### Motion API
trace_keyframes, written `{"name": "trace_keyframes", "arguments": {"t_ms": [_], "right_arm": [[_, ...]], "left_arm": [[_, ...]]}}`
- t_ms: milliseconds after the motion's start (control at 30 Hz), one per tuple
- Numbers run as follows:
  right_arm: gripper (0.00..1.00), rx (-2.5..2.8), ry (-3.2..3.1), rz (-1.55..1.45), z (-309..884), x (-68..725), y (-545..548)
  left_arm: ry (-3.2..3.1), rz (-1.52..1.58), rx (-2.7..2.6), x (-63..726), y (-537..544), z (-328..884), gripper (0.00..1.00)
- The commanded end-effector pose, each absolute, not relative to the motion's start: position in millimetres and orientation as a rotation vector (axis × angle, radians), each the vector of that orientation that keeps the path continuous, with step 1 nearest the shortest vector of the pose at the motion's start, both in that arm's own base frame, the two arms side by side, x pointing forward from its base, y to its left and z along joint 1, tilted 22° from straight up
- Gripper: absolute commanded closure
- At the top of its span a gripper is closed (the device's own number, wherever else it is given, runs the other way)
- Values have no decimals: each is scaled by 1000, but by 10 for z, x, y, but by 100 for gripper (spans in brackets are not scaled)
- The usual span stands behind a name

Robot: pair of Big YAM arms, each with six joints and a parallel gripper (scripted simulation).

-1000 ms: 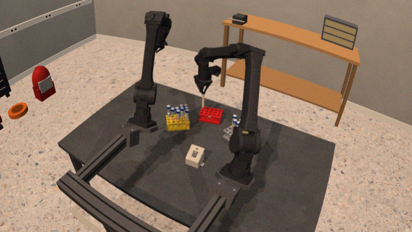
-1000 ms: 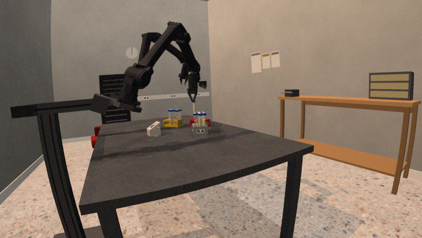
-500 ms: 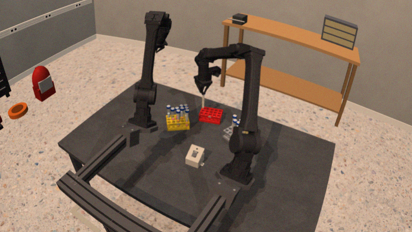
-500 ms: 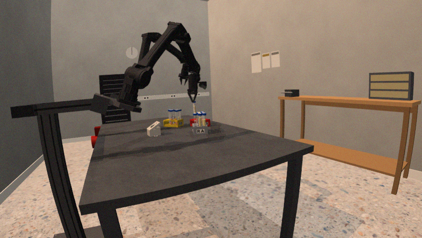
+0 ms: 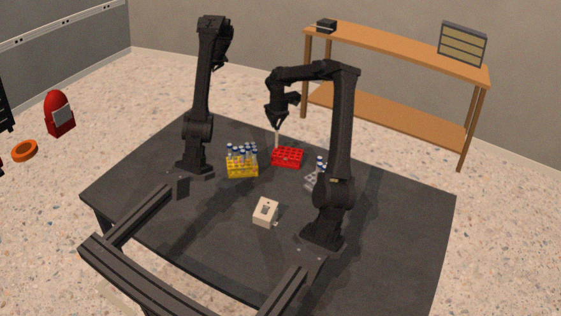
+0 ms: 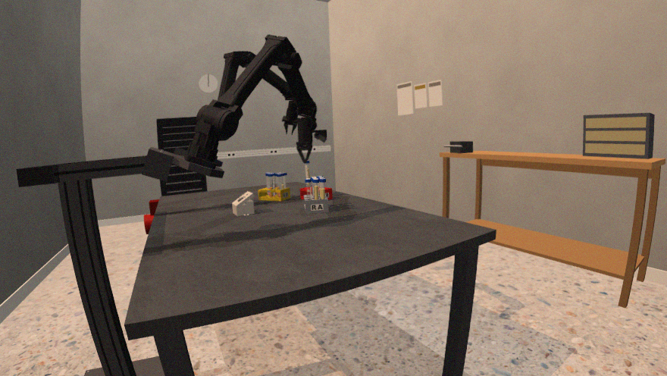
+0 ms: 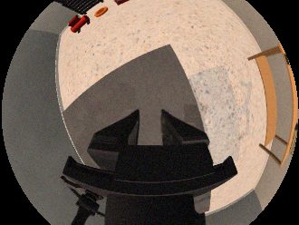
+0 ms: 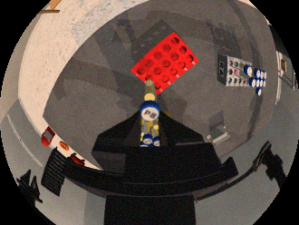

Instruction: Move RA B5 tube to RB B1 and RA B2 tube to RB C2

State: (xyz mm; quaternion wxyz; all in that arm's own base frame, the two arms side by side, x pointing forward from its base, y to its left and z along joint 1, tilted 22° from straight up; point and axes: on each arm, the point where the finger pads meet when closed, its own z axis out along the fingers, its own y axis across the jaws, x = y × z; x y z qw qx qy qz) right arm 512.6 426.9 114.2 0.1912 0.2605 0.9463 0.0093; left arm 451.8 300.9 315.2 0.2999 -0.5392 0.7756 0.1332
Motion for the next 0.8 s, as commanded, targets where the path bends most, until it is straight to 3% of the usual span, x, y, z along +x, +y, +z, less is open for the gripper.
{"name": "trace_keyframes", "arguments": {"t_ms": [0, 767], "right_arm": [[100, 731, 2656, 30, 1079, 5194, 4240], [100, 728, 2662, 20, 963, 5202, 4239]], "left_arm": [[2022, 345, -1418, 4560, 3035, 3348, 70], [2022, 345, -1418, 4560, 3035, 3348, 70]]}}
